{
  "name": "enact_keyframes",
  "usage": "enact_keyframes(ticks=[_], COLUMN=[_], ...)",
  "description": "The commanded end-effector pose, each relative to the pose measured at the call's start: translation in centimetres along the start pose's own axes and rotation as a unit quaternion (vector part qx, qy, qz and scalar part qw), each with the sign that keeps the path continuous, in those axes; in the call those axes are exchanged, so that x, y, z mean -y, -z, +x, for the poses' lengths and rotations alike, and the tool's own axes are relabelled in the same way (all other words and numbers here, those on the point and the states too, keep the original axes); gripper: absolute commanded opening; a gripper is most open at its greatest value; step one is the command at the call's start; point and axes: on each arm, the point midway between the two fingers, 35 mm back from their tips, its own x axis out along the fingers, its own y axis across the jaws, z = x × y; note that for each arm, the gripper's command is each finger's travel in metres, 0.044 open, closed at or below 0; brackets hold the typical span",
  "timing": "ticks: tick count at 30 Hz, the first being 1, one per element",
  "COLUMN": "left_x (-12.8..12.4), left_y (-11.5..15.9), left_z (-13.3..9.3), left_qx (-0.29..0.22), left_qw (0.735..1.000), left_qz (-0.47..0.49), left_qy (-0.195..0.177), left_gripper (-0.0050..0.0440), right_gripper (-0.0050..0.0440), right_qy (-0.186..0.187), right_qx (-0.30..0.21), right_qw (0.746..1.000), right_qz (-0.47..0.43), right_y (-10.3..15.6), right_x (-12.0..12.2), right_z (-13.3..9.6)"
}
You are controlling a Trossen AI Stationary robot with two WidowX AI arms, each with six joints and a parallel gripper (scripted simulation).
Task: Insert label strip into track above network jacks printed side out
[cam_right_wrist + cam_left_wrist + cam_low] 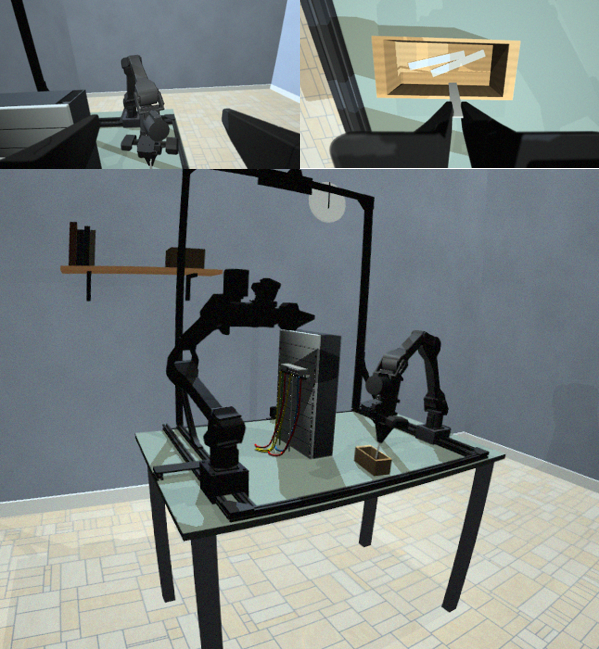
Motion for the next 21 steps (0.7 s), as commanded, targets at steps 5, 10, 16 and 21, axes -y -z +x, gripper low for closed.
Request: enact_keyframes(ticks=[5,10,16,21], left_x=[-0.3,-0.3,-0.2,-1.0], left_y=[-0.9,-1.0,-1.0,-0.8], left_z=[-3.5,-5.5,-7.2,-6.0], left_qx=[0.025,0.025,0.025,0.011], left_qw=[1.0,1.0,1.0,1.0], left_qz=[0.002,0.002,0.002,0.001], left_qy=[-0.009,-0.009,-0.009,-0.003], left_gripper=[-0.005,-0.005,-0.005,-0.005], right_gripper=[0.044,0.044,0.044,0.044], right_qy=[0.0,0.0,0.0,0.0], right_qx=[0.001,0.001,0.001,0.001], right_qw=[1.0,1.0,1.0,1.0], right_qz=[-0.004,-0.004,-0.004,-0.004], right_y=[-0.2,-0.2,-0.2,-0.2], right_x=[-0.1,-0.1,-0.1,-0.1], right_z=[0.0,0.0,0.0,0.0])
